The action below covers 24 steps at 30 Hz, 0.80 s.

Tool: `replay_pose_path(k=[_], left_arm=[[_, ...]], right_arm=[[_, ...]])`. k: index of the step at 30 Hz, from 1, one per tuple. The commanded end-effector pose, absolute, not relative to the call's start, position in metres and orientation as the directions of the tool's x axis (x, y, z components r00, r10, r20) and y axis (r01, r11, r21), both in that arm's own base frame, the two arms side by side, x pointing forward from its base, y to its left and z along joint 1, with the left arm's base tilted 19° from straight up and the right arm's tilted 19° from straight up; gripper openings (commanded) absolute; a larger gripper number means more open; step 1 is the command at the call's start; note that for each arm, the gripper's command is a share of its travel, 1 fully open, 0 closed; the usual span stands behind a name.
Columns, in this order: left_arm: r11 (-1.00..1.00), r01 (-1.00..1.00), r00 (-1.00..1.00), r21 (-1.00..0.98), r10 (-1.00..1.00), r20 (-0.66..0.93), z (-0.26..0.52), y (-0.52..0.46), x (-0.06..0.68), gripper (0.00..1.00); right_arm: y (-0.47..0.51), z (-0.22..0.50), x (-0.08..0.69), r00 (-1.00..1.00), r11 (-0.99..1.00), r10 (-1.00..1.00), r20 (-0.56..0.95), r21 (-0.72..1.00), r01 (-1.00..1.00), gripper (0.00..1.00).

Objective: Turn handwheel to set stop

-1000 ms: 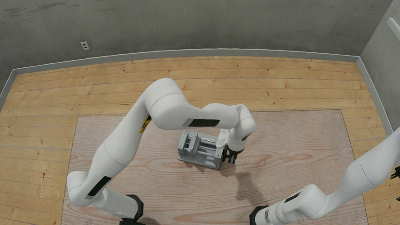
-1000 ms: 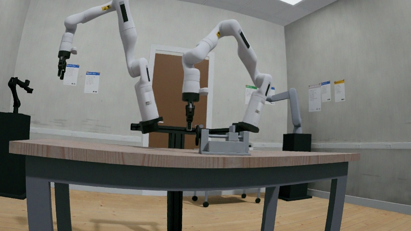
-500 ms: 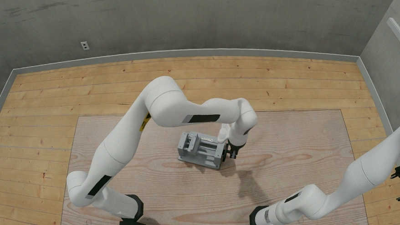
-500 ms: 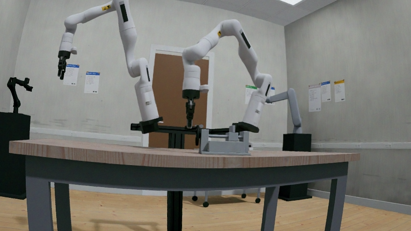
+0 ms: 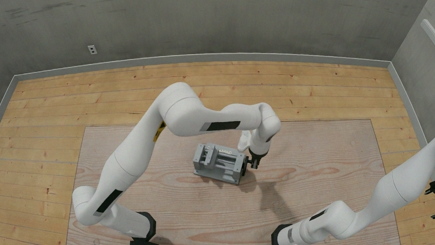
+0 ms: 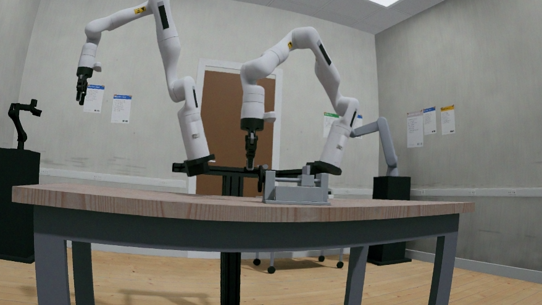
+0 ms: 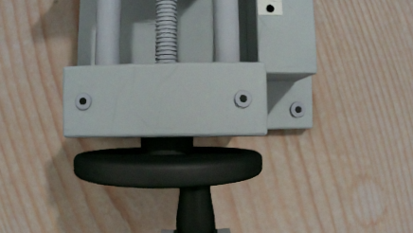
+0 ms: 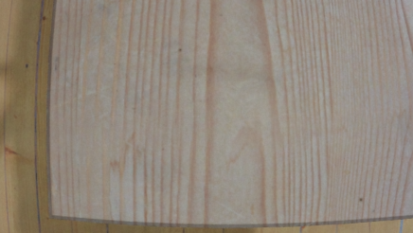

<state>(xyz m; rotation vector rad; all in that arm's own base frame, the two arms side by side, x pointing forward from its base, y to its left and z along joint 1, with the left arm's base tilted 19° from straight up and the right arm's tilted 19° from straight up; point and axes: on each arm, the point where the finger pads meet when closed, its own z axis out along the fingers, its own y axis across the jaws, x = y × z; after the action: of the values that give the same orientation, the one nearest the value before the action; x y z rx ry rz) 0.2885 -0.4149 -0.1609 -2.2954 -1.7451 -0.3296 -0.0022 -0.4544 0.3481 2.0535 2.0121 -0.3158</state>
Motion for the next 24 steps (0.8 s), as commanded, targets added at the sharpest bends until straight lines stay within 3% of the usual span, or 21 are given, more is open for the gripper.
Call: replay_pose_path(k=[1,24], left_arm=[[-0.264,0.963,0.266,-0.05,0.91,0.319,-0.163,-0.416,0.295,0.16],[-0.266,0.963,0.267,-0.046,0.912,0.312,-0.192,-0.411,0.307,0.16]], right_arm=[[-0.453,0.348,-0.004,0.011,-0.006,0.947,-0.32,0.018,1.0,1.0],[-0.453,0.348,-0.004,0.011,-0.006,0.947,-0.32,0.018,1.0,1.0]])
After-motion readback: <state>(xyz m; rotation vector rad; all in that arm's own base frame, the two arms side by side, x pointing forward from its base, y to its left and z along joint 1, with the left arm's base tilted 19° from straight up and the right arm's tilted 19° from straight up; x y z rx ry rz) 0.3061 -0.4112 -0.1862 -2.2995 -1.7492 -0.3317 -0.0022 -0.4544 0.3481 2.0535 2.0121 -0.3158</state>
